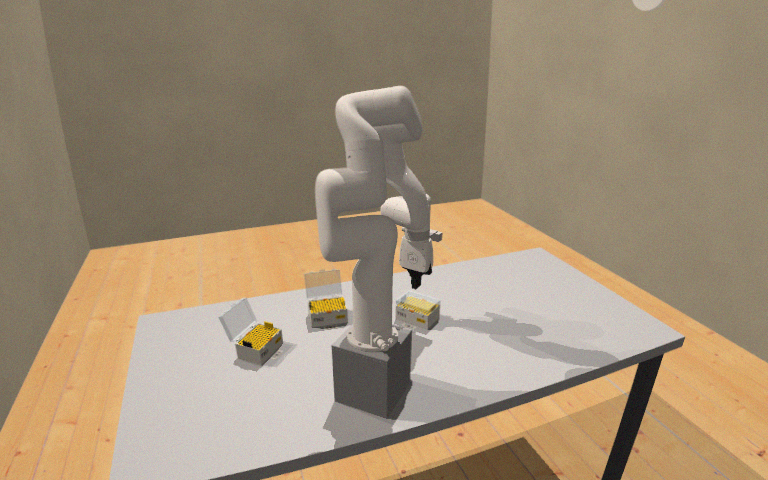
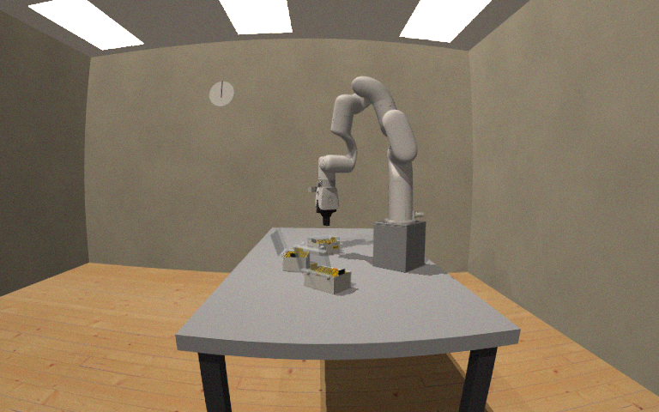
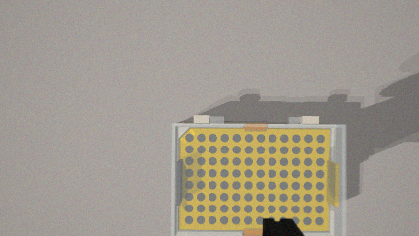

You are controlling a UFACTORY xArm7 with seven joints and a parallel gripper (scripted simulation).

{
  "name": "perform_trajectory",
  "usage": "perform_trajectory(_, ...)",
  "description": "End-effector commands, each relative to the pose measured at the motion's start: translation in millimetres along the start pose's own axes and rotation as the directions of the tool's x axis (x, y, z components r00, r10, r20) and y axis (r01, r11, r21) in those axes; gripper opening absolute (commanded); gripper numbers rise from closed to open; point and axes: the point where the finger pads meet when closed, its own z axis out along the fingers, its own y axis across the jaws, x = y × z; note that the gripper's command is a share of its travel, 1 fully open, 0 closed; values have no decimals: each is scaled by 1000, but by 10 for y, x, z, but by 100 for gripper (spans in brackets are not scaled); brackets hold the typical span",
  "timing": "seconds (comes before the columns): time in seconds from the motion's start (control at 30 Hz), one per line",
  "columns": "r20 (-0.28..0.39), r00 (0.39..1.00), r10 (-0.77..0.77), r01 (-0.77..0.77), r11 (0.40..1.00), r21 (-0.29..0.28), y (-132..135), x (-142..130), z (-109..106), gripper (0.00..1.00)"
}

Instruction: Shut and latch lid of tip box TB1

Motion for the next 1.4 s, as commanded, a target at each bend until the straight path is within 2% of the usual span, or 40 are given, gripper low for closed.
perform_trajectory(0.0, -4, 1000, 0, 0, 1000, 4, -6, -58, 71, 0)
perform_trajectory(0.23, -4, 1000, 0, 0, 1000, 4, -7, -139, 156, 0)
perform_trajectory(0.73, -4, 1000, 0, 0, 1000, 4, -7, -139, 189, 0)
perform_trajectory(1.37, -4, 1000, 0, 0, 1000, 4, -7, -139, 456, 0)
